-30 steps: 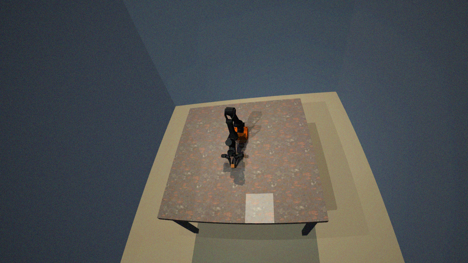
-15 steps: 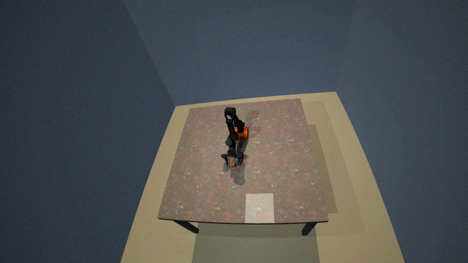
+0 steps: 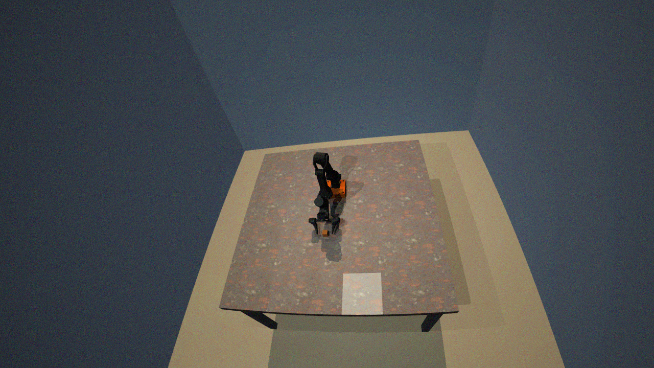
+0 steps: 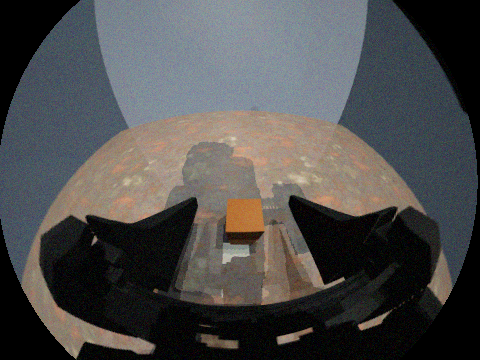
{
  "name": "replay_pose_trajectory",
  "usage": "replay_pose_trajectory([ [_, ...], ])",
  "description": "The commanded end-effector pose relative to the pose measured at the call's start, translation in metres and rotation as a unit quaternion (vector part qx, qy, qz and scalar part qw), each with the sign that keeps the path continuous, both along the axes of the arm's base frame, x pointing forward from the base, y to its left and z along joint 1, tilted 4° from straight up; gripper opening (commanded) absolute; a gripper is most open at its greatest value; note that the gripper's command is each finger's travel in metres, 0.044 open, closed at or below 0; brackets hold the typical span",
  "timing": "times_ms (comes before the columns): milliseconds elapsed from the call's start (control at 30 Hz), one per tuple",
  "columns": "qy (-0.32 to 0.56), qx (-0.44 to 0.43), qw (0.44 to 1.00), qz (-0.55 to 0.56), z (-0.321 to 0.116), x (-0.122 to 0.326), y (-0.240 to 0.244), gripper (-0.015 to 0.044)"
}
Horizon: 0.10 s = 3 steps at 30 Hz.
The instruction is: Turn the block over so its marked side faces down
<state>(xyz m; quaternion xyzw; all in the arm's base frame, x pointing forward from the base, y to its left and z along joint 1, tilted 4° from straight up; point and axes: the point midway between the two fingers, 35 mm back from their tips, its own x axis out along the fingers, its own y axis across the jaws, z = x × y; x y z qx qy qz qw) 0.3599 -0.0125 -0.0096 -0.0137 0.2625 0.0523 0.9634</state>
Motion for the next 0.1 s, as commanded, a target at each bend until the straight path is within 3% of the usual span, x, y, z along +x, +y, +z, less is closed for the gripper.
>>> replay_pose_trajectory([
  [0,0.001,0.004,1.0,0.0,-0.0003,-0.0004,0.0007,0.044],
  [67,0.001,0.004,1.0,0.0,-0.0003,-0.0004,0.0007,0.044],
])
